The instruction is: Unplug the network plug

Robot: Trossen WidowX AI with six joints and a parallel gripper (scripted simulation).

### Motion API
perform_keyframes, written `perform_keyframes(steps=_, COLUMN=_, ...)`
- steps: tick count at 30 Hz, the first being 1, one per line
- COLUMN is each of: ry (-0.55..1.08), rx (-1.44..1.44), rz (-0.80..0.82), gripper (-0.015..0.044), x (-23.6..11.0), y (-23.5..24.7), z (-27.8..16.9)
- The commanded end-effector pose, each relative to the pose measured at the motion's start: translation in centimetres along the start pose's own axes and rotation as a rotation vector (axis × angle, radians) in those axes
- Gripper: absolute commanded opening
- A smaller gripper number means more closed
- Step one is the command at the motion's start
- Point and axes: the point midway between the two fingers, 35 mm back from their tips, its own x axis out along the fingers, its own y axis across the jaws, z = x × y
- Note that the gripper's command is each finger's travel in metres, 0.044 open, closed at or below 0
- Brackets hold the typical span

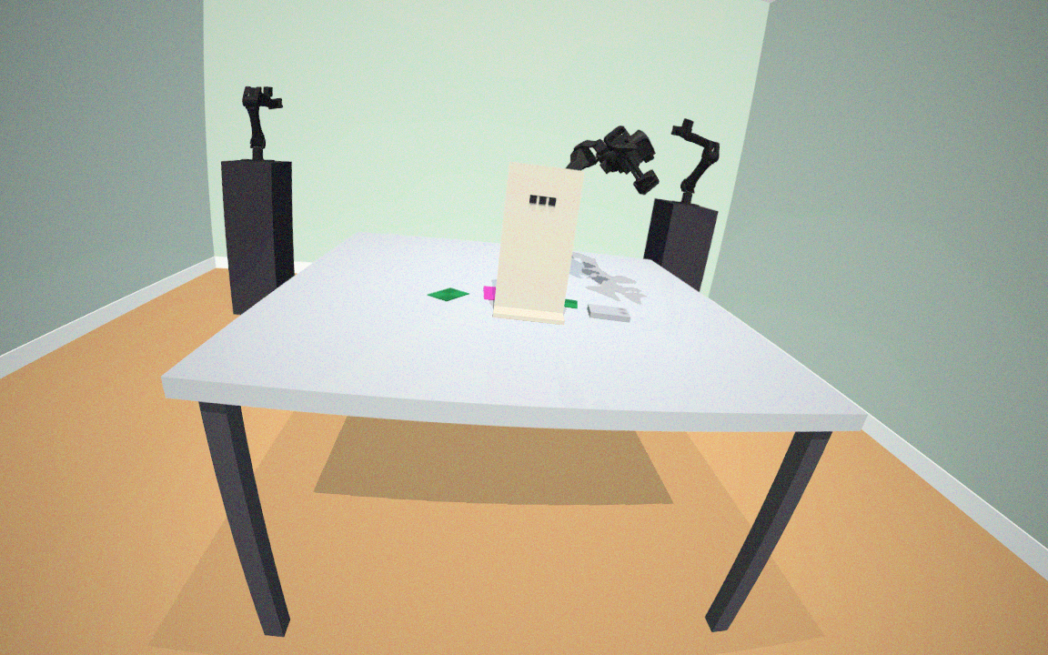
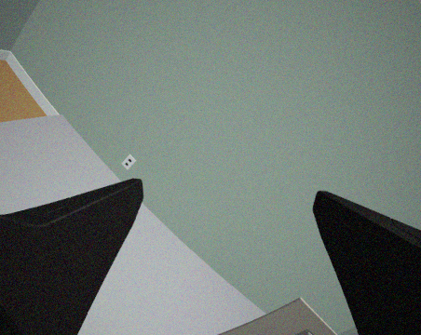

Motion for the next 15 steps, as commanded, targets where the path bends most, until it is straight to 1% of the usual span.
perform_keyframes(steps=1, ry=0.001, rx=-0.004, rz=-0.001, gripper=0.0374, x=0.1, y=0.0, z=-0.1)
perform_keyframes(steps=9, ry=0.064, rx=-0.160, rz=-0.055, gripper=0.0164, x=1.9, y=-1.5, z=-5.5)
perform_keyframes(steps=10, ry=0.074, rx=-0.181, rz=-0.061, gripper=0.0156, x=2.1, y=-1.7, z=-6.2)
perform_keyframes(steps=15, ry=0.123, rx=-0.287, rz=-0.092, gripper=0.0156, x=2.5, y=-2.8, z=-9.9)
